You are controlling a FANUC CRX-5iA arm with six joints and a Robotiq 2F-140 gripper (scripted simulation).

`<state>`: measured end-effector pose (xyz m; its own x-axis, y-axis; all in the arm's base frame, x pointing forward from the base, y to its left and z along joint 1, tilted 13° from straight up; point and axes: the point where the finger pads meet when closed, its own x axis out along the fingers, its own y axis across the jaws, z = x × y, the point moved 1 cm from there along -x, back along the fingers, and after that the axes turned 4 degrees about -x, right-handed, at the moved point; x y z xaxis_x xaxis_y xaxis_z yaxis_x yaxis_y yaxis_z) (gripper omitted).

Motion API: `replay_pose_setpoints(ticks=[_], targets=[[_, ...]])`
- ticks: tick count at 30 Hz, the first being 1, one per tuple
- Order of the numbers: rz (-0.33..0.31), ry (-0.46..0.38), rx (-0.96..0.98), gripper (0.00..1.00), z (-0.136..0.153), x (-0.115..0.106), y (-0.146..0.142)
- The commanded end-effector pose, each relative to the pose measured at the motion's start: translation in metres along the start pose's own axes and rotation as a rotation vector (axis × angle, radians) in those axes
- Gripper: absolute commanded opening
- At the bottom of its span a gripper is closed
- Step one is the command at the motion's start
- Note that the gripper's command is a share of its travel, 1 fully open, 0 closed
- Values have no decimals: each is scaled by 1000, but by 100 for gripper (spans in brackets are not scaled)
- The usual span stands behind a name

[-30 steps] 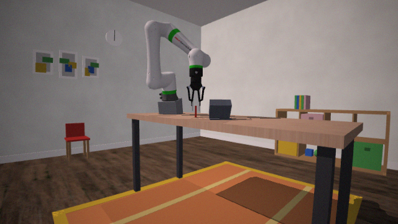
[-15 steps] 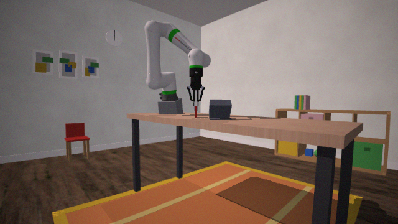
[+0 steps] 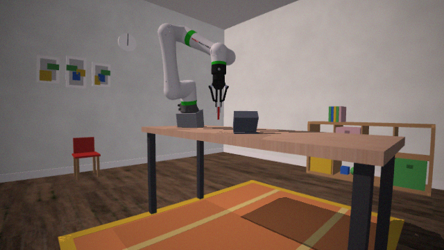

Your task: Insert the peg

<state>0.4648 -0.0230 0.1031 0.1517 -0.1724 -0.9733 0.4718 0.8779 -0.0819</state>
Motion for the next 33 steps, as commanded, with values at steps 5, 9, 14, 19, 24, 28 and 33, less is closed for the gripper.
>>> replay_pose_setpoints(ticks=[5,9,14,19,24,28,33], targets=[[-23,-13,-34,0,2,-2,-2],[-59,-34,-88,0,5,0,-4],[-104,-60,-156,0,8,1,-6],[-130,-76,-198,0,11,2,-7],[-173,-103,-268,0,15,2,-7],[-207,-124,-325,0,19,1,-6],[-248,-152,-397,0,23,0,-4]])
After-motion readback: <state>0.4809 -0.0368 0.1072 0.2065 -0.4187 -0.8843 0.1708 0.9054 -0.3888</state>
